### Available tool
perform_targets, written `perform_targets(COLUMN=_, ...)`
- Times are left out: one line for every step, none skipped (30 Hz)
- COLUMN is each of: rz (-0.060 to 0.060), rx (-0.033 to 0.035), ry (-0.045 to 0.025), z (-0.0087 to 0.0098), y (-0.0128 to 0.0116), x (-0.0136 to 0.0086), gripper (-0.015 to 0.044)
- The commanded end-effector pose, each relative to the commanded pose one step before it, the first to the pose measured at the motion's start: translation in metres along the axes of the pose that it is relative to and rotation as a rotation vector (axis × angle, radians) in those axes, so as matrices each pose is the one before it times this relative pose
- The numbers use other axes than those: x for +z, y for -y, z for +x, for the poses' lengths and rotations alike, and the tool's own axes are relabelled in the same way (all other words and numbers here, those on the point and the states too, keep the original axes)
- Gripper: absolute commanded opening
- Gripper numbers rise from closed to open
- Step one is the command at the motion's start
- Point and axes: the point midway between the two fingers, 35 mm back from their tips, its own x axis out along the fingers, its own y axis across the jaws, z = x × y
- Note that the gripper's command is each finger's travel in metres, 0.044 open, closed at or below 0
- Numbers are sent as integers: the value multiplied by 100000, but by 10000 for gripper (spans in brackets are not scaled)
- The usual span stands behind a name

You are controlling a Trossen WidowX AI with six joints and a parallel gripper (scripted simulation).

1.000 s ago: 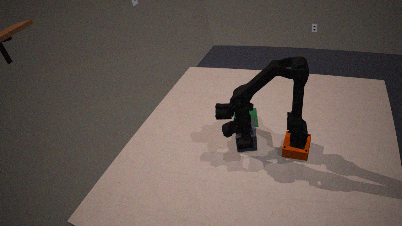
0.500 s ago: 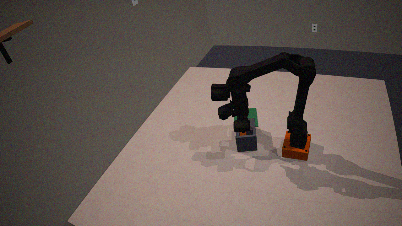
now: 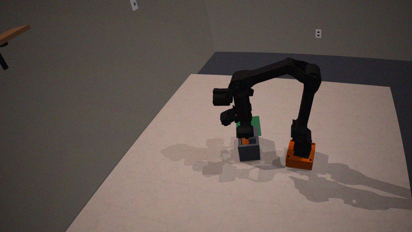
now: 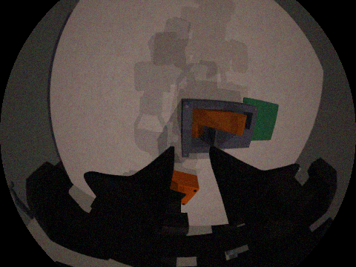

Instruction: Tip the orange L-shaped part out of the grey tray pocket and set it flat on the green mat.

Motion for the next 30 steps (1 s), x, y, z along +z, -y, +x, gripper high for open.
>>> perform_targets(rz=7, rx=6, ry=-43, z=20, y=-2, x=-5, gripper=180)
perform_targets(rz=0, rx=0, ry=0, z=0, y=0, x=0, gripper=180)
perform_targets(rz=0, rx=0, ry=0, z=0, y=0, x=0, gripper=180)
perform_targets(rz=0, rx=0, ry=0, z=0, y=0, x=0, gripper=180)
perform_targets(rz=0, rx=0, ry=0, z=0, y=0, x=0, gripper=180)
perform_targets(rz=0, rx=0, ry=0, z=0, y=0, x=0, gripper=180)
perform_targets(rz=0, rx=0, ry=0, z=0, y=0, x=0, gripper=180)
perform_targets(rz=0, rx=0, ry=0, z=0, y=0, x=0, gripper=180)
perform_targets(rz=0, rx=0, ry=0, z=0, y=0, x=0, gripper=180)
perform_targets(rz=0, rx=0, ry=0, z=0, y=0, x=0, gripper=180)
perform_targets(rz=0, rx=0, ry=0, z=0, y=0, x=0, gripper=180)
perform_targets(rz=0, rx=0, ry=0, z=0, y=0, x=0, gripper=180)
perform_targets(rz=0, rx=0, ry=0, z=0, y=0, x=0, gripper=180)
perform_targets(rz=0, rx=0, ry=0, z=0, y=0, x=0, gripper=180)
perform_targets(rz=0, rx=0, ry=0, z=0, y=0, x=0, gripper=180)
perform_targets(rz=0, rx=0, ry=0, z=0, y=0, x=0, gripper=180)
perform_targets(rz=0, rx=0, ry=0, z=0, y=0, x=0, gripper=180)
perform_targets(rz=0, rx=0, ry=0, z=0, y=0, x=0, gripper=180)
perform_targets(rz=0, rx=0, ry=0, z=0, y=0, x=0, gripper=180)
perform_targets(rz=0, rx=0, ry=0, z=0, y=0, x=0, gripper=180)
perform_targets(rz=2003, rx=-10, ry=17, z=-9, y=90, x=31, gripper=206)
perform_targets(rz=3770, rx=-19, ry=32, z=-16, y=168, x=60, gripper=233)
perform_targets(rz=5624, rx=-26, ry=49, z=-24, y=249, x=97, gripper=259)
perform_targets(rz=7600, rx=-32, ry=67, z=-31, y=333, x=145, gripper=280)
perform_targets(rz=8869, rx=-32, ry=80, z=-35, y=380, x=193, gripper=280)
perform_targets(rz=10110, rx=-31, ry=92, z=-38, y=420, x=251, gripper=280)
perform_targets(rz=10948, rx=-26, ry=101, z=-38, y=435, x=310, gripper=280)
perform_targets(rz=11284, rx=-18, ry=104, z=-37, y=422, x=359, gripper=280)
perform_targets(rz=11372, rx=-10, ry=105, z=-35, y=395, x=402, gripper=280)
perform_targets(rz=11395, rx=-2, ry=105, z=-32, y=361, x=440, gripper=280)
